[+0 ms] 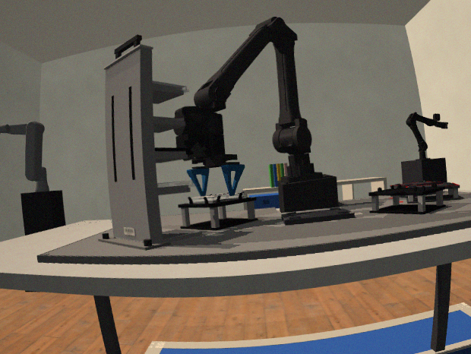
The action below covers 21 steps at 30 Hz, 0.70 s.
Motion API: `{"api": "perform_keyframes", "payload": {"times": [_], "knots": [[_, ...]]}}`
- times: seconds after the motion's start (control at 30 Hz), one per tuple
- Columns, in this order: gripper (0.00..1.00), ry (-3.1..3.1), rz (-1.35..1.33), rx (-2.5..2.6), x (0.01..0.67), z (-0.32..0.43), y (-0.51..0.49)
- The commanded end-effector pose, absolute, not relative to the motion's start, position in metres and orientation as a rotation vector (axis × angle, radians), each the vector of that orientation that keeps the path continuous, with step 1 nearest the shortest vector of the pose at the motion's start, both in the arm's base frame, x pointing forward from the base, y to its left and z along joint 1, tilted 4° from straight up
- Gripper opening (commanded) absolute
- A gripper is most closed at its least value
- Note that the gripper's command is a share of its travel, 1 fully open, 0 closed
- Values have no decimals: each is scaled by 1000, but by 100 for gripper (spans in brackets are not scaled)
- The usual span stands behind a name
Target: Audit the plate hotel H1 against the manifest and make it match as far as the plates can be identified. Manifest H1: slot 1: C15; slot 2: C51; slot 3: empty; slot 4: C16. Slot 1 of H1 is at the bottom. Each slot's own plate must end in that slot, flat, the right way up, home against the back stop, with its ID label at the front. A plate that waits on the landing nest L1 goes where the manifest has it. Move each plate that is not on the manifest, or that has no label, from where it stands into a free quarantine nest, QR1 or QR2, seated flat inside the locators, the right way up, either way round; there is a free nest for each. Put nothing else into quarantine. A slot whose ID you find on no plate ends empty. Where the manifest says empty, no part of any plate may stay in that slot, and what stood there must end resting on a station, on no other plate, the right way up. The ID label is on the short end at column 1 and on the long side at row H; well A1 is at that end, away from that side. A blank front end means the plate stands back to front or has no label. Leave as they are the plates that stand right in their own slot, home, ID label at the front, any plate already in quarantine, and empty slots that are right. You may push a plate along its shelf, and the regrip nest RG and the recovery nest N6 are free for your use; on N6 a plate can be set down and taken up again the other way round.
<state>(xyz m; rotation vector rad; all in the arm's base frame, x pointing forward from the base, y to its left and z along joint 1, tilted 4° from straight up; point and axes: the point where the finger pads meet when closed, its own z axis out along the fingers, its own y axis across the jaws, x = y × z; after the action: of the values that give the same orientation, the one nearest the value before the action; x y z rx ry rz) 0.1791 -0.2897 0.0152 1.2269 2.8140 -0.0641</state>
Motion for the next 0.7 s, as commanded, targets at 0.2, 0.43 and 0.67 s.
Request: {"api": "perform_keyframes", "payload": {"times": [0.2, 0.43, 0.67], "knots": [[100, 2788, -93, 1219, 187, 16, -302], [86, 2788, -93, 1219, 187, 16, -302], [86, 2788, -93, 1219, 187, 16, -302]]}}
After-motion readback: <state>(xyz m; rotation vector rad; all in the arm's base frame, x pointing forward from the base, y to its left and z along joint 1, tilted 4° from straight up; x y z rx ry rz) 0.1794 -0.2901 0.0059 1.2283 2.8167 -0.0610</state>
